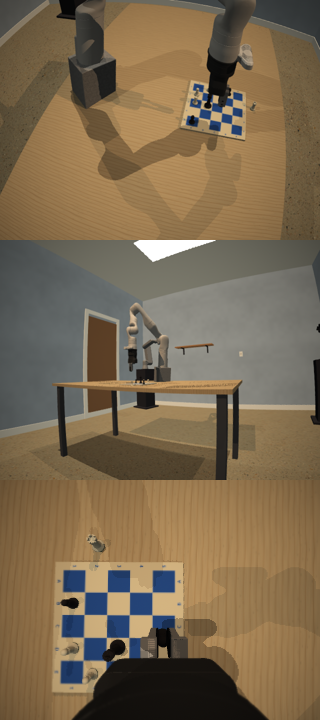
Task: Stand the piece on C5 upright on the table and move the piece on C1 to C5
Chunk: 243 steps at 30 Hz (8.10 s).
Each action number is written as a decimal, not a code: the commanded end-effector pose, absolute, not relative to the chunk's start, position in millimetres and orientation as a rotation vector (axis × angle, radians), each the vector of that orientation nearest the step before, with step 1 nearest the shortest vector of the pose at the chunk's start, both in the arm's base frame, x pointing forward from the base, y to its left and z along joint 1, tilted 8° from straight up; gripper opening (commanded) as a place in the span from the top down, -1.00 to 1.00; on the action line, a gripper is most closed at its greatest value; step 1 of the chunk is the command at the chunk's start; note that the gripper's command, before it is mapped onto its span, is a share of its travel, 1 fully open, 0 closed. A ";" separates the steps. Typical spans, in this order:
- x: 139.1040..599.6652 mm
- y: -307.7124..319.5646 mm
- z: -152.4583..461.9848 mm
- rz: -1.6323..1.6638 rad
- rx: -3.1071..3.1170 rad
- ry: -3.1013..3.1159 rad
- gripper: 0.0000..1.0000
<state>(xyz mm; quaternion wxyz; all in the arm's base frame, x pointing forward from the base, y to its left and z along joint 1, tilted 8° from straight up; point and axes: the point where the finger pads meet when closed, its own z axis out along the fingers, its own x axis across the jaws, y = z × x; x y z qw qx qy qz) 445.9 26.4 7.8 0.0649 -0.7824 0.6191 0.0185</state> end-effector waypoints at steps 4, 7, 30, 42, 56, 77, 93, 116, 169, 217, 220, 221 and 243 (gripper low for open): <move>447.1 23.1 8.4 0.054 -2.352 1.877 1.00; 447.1 23.1 8.4 0.054 -2.352 1.877 1.00; 450.7 31.0 -54.4 0.054 -2.352 1.877 1.00; 452.5 34.7 -84.6 0.054 -2.352 1.877 1.00; 452.6 35.0 -86.6 0.054 -2.352 1.877 1.00; 452.6 35.0 -86.6 0.054 -2.352 1.877 1.00; 452.7 35.2 -87.9 0.054 -2.352 1.877 1.00; 452.8 35.5 -90.3 0.054 -2.352 1.877 1.00; 452.8 35.4 -89.5 0.054 -2.352 1.877 -0.36; 447.9 24.2 -1.1 0.054 -2.352 1.877 -1.00; 447.9 24.2 -1.1 0.054 -2.352 1.877 -1.00; 447.9 24.2 -1.1 0.054 -2.352 1.877 -1.00; 444.4 16.0 63.7 0.054 -2.352 1.877 -1.00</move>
